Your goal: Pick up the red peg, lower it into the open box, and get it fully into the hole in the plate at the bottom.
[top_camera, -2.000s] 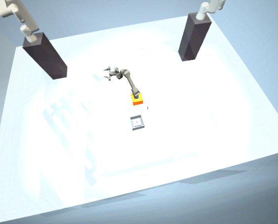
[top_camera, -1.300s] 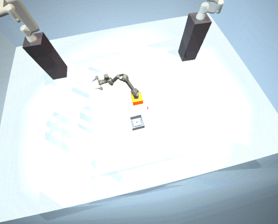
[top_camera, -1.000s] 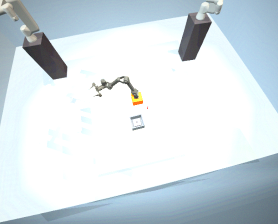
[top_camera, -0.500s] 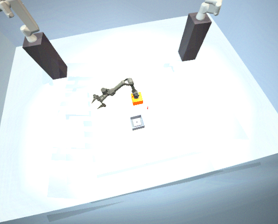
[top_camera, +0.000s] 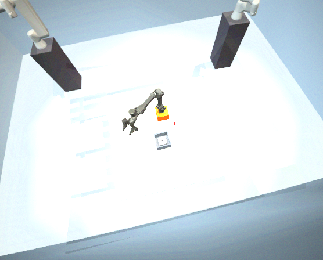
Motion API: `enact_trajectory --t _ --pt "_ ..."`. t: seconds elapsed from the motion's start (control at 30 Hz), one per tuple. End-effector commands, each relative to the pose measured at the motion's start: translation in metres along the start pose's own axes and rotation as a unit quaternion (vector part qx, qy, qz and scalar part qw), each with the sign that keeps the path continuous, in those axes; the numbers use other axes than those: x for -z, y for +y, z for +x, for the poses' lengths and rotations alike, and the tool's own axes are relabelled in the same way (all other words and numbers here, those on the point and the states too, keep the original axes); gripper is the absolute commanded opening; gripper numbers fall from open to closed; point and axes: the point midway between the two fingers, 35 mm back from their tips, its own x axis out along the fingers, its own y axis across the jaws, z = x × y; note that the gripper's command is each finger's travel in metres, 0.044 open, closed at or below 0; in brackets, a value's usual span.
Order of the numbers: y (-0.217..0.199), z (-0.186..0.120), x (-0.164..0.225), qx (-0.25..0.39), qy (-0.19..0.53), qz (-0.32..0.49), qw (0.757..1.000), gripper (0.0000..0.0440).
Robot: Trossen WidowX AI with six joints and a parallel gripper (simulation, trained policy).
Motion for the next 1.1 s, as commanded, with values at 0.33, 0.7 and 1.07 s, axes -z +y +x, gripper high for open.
enact_trajectory --t 0.33,0.7,1.07 --pt "-0.08 -0.024 0.135 0.139 0.063 -0.107 0.983 0.044" --pt "-0.166 -0.088 0.209 0.271 0.114 -0.201 0.935 0.044" --pt "-0.248 -0.175 0.233 0.403 0.142 -0.304 0.851 0.044"
